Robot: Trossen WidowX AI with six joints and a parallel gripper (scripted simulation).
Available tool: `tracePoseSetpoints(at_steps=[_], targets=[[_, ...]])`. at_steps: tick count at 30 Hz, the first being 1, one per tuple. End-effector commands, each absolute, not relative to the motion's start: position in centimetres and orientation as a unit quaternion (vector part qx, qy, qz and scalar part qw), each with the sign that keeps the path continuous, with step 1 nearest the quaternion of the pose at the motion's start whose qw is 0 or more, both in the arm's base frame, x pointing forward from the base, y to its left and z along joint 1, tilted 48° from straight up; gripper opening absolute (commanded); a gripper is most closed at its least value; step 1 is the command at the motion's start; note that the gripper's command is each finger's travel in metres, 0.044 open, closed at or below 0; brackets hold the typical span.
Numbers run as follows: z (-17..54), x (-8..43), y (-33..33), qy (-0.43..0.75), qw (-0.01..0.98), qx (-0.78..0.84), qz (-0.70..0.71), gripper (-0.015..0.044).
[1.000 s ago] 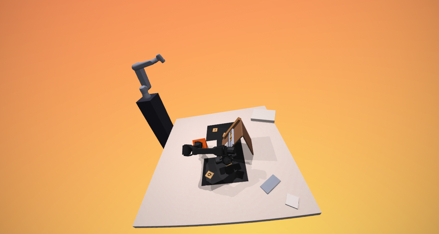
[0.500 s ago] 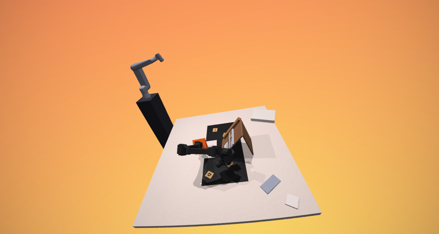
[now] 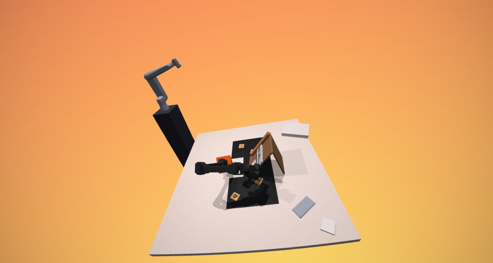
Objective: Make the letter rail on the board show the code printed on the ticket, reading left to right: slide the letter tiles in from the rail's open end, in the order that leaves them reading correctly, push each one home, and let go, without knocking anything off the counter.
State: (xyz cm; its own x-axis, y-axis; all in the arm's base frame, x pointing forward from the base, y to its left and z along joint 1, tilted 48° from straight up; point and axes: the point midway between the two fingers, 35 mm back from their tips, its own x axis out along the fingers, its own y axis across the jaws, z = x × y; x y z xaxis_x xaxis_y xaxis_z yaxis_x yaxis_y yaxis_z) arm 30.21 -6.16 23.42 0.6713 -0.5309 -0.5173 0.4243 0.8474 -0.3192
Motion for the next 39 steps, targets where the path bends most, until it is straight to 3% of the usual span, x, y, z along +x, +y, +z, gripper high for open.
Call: tracePoseSetpoints(at_steps=[1, 19, 39], targets=[[24.1, 30.2, -5.0, 0.299, 0.918, -0.145, -0.218, 0.0000], [26.9, 29.4, -1.2, 0.216, 0.892, -0.389, -0.082, 0.0000], [26.8, 29.4, -1.1, 0.215, 0.891, -0.391, -0.081, 0.0000]])
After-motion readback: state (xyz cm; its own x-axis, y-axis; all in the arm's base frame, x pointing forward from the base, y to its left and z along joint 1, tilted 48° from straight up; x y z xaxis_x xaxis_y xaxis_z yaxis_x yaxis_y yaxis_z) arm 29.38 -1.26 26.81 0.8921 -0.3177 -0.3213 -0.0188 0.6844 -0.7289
